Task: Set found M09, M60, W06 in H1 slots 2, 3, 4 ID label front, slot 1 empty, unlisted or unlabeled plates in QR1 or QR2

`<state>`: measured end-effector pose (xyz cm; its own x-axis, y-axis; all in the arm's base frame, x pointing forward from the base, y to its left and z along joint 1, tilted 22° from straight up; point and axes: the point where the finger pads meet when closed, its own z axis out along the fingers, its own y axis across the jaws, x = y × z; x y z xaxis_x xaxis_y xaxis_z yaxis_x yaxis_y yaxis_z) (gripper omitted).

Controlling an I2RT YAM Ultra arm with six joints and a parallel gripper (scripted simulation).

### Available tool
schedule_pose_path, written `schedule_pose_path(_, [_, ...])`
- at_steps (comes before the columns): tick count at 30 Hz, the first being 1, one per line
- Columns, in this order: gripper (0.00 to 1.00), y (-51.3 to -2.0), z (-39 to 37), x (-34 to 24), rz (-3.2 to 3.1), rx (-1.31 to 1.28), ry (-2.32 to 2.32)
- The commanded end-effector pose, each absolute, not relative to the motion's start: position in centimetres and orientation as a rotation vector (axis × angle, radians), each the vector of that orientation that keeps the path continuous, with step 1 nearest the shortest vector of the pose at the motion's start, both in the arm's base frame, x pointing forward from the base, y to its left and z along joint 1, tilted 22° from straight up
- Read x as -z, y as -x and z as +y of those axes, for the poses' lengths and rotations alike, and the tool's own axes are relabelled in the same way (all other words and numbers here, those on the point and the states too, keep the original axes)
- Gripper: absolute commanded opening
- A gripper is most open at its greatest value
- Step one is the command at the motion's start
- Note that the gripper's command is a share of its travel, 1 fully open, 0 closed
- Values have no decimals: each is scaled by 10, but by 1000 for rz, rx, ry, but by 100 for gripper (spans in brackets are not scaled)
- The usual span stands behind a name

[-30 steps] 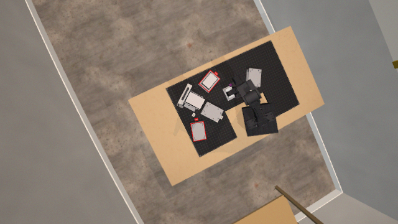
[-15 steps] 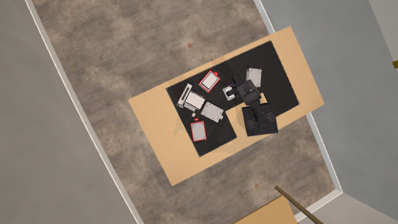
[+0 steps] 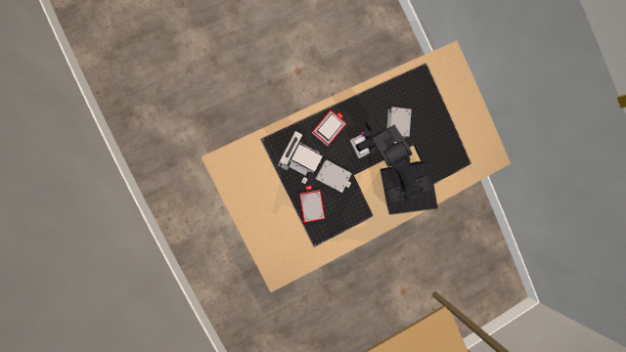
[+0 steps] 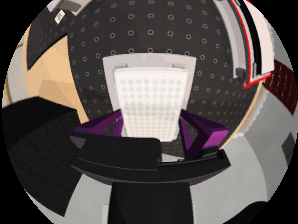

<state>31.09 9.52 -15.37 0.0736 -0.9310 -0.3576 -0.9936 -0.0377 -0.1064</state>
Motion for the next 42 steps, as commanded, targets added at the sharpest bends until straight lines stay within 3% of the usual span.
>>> schedule_pose_path(1, [86, -312, 93, 150, 1923, -271, 2030])
schedule_pose_path(42, [86, -309, 80, 117, 1923, -271, 2031])
